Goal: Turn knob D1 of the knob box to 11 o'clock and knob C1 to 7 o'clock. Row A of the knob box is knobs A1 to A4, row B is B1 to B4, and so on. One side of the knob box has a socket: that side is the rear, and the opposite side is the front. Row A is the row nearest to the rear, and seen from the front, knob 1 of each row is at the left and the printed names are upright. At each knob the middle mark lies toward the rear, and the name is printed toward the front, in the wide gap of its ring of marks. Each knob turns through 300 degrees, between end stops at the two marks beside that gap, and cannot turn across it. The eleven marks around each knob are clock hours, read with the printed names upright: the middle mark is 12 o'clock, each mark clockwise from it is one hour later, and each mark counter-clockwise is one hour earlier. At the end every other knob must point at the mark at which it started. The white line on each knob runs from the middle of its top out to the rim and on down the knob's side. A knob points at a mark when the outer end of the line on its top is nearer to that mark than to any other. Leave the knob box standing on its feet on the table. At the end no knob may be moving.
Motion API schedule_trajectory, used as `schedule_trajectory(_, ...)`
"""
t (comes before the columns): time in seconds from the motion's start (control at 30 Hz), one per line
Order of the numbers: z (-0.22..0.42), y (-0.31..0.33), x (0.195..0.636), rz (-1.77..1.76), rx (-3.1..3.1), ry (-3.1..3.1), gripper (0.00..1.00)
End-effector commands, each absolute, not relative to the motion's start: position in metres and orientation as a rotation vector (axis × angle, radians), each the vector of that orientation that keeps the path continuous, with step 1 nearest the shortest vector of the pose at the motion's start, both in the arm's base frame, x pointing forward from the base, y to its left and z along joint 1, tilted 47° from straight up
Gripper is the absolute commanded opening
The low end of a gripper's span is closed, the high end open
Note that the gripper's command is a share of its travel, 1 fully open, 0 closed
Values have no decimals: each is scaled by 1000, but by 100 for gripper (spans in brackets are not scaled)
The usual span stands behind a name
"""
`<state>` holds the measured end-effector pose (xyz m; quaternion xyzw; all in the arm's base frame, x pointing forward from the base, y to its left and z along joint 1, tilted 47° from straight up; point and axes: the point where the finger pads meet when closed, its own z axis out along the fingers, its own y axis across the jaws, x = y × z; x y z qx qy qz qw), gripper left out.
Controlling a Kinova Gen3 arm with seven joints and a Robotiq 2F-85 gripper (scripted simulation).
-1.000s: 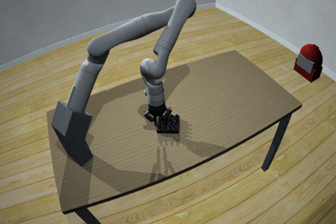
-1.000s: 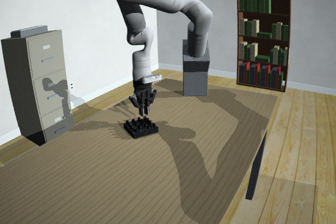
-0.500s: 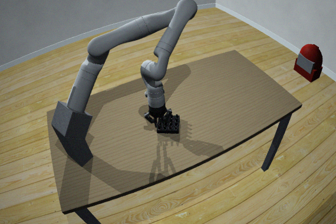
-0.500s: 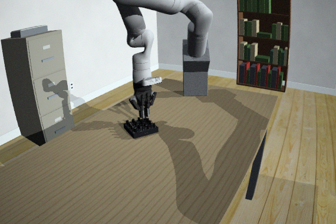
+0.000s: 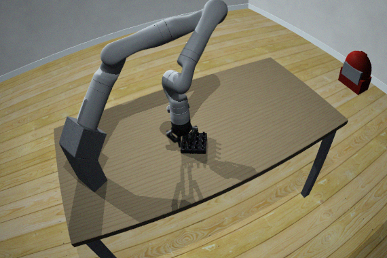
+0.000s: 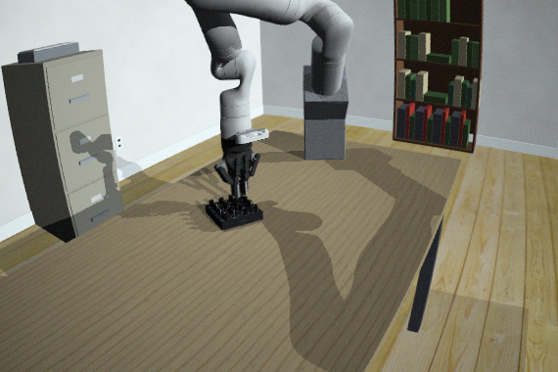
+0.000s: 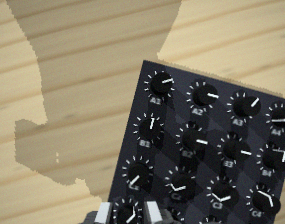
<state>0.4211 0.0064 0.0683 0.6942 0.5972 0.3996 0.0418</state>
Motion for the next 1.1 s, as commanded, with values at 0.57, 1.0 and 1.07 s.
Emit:
schedule_trajectory(0.57, 68, 7, 421, 1223, 2125, 1830, 19)
schedule_trajectory(1.0, 68, 7, 421, 1223, 2125, 1830, 8)
schedule_trajectory(1.07, 68, 7, 421, 1223, 2125, 1830, 8)
